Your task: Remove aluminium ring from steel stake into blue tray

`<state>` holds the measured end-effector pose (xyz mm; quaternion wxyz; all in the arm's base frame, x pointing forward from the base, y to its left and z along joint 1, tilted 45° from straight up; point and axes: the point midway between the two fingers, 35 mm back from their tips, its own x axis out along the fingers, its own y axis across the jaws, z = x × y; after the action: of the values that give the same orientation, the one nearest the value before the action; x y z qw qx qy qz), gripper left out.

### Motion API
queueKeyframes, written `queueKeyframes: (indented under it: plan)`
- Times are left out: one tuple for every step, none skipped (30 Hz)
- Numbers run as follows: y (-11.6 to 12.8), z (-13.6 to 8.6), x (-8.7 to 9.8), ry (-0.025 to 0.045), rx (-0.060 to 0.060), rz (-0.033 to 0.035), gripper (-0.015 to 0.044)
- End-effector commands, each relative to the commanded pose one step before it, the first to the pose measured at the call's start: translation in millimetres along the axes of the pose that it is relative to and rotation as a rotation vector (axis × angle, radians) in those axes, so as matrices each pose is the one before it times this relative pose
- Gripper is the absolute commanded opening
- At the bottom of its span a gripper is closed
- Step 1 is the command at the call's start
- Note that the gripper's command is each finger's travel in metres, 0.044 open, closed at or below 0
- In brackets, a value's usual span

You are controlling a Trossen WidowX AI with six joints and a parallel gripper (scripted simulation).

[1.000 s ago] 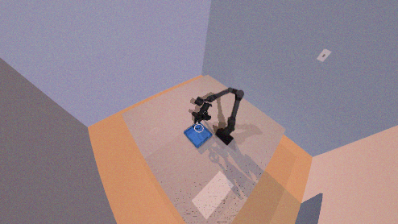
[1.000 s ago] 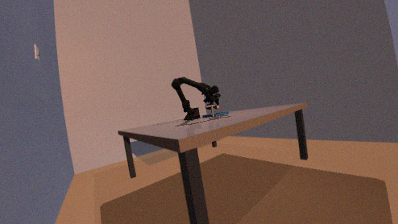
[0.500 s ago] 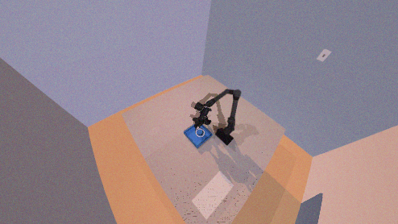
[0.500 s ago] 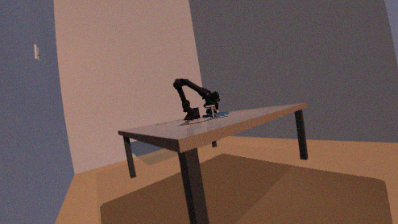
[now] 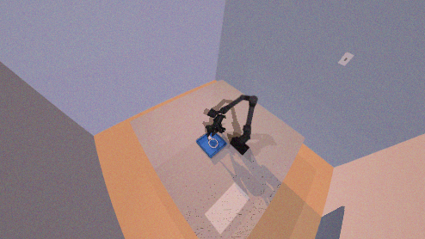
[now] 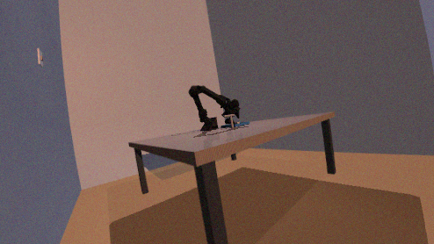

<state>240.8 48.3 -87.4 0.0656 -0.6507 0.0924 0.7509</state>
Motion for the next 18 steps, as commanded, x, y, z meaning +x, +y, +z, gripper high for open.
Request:
queueKeyframes:
  plan:
    - [-7.71, -0.38, -7.39, -0.00028, 0.0027, -0.00358, 0.0440]
    - [-9.13, 0.14, -9.31, 0.00033, -0.0005, -0.00021, 0.0440]
    - [-11.83, 1.28, -12.46, 0.00016, -0.0006, -0.00019, 0.0440]
    - [-11.83, 2.56, -12.99, -0.00014, -0.0006, -0.00007, 0.0440]
    - [-11.39, 3.77, -13.12, -0.00043, -0.0006, 0.00009, 0.0440]
    - [-8.50, 3.73, -10.25, -0.00052, -0.0005, 0.00018, 0.0440]
    - [-4.97, 2.58, -6.22, -0.00039, -0.0003, 0.00016, 0.0440]
    - [-1.63, 0.92, -2.08, -0.00014, -0.0001, 0.00006, 0.0440]
    - [0.00, 0.00, 0.00, 0.00000, 0.0000, 0.00000, 0.0440]
    - [0.00, 0.00, 0.00, 0.00000, 0.0000, 0.00000, 0.0440]
    - [0.00, 0.00, 0.00, 0.00000, 0.0000, 0.00000, 0.0440]
    - [0.00, 0.00, 0.00, 0.00000, 0.0000, 0.00000, 0.0440]
    - [0.00, 0.00, 0.00, 0.00000, 0.0000, 0.00000, 0.0440]
    - [-1.98, -3.29, -1.12, 0.01615, -0.0116, -0.00929, 0.0440]
    - [0.00, 0.00, 0.00, 0.00000, 0.0000, 0.00000, 0.0440]
    - [0.00, 0.00, 0.00, 0.00000, 0.0000, 0.00000, 0.0440]
    - [0.00, 0.00, 0.00, 0.00000, 0.0000, 0.00000, 0.0440]
    - [0.00, 0.00, 0.00, 0.00000, 0.0000, 0.00000, 0.0440]
